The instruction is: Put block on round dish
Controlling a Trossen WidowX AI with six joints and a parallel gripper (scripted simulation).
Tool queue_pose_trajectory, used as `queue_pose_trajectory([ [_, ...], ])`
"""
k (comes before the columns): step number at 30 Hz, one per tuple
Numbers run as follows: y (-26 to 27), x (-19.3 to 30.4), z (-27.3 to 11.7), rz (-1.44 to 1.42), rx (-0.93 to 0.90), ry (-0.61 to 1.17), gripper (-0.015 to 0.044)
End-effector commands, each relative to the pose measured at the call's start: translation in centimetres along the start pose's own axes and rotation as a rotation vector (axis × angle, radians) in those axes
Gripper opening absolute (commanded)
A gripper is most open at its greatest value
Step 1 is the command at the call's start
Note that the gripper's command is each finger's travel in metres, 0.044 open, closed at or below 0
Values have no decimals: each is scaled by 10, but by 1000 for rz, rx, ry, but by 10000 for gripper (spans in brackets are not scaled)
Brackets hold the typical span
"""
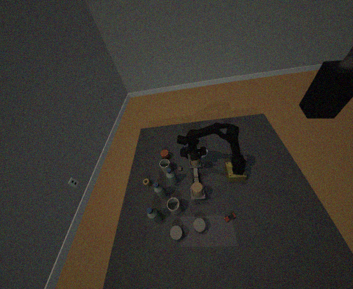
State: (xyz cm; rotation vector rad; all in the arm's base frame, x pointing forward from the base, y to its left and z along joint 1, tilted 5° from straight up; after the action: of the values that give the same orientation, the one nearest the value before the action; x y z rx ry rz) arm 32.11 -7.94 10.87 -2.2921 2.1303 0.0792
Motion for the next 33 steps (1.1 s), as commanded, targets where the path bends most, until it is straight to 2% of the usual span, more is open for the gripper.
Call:
queue_pose_trajectory([
  [1,1,0,10,-4,-10,1,440],
  [23,3,-1,43,-4,-10,1,440],
  [26,3,-1,43,-4,-10,1,361],
  [33,3,-1,43,-4,-10,1,315],
])
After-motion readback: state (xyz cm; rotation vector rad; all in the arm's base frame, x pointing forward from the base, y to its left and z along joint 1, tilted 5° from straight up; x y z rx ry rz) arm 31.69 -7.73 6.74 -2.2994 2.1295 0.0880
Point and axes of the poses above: the point midway between the two fingers, 35 mm back from their tips, its own z axis out along the fingers, its own y axis across the jaws, x = y × z, the point moved 8 cm from there along -z, back along the fingers, and after that the axes turned 6 degrees about z, right-handed, at the moved point
